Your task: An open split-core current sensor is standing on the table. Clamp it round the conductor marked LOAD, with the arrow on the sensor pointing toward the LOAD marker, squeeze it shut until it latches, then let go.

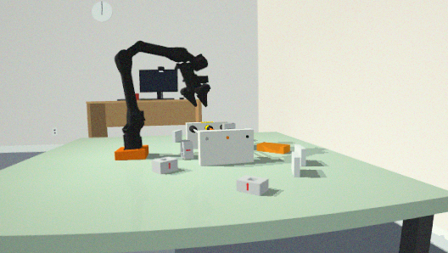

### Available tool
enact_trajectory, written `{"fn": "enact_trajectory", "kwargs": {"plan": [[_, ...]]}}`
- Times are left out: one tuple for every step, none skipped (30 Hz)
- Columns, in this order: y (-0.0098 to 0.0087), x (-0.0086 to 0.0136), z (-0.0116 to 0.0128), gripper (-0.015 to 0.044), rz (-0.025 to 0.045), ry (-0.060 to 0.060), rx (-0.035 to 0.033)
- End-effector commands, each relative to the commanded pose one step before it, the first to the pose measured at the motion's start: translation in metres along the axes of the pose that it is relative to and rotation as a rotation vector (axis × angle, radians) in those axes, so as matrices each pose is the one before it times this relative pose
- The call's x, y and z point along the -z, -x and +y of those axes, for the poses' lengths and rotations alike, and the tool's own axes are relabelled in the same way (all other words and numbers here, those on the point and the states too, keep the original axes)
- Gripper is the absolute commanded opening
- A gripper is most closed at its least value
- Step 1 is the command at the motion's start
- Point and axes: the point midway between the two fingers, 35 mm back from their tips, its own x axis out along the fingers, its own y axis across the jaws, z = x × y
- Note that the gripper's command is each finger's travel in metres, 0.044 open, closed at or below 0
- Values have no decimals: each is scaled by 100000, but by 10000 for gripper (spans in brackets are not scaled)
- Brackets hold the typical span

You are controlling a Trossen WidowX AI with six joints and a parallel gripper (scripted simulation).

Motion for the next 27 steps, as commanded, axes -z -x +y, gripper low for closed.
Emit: {"fn": "enact_trajectory", "kwargs": {"plan": [[-162, -26, 124, 440, 914, 520, -665], [0, 0, 0, 440, 0, 0, 0], [0, 0, 0, 440, 0, 0, 0], [0, 0, 0, 440, 0, 0, 0], [0, 0, 0, 440, 0, 0, 0], [0, 0, 0, 440, 0, 0, 0], [0, 0, 0, 440, 0, 0, 0], [0, 0, 0, 440, 0, 0, 0], [-54, 133, -261, 440, 458, -228, 338], [-158, 409, -775, 440, 1387, -692, 977], [-260, 710, -1260, 440, 2347, -1176, 1508], [-324, 920, -1502, 440, 2953, -1488, 1652], [-333, 962, -1442, 440, 3006, -1526, 1417], [-341, 1000, -1379, 440, 3044, -1558, 1178], [-349, 1035, -1314, 440, 3069, -1585, 937], [-332, 987, -1159, 440, 2856, -1489, 651], [-316, 940, -1027, 440, 2659, -1400, 418], [-347, 1037, -1052, 440, 2865, -1525, 248], [-345, 1030, -968, 440, 2777, -1497, 39], [-351, 1048, -912, 440, 2754, -1505, -161], [-357, 1061, -854, 440, 2718, -1507, -360], [-363, 1072, -795, 440, 2673, -1506, -558], [-360, 1054, -720, 440, 2558, -1467, -733], [-277, 796, -508, 440, 1888, -1101, -674], [-169, 477, -291, 440, 1115, -658, -454], [-57, 159, -95, 440, 368, -219, -160], [0, 0, 0, 440, 0, 0, 0]]}}
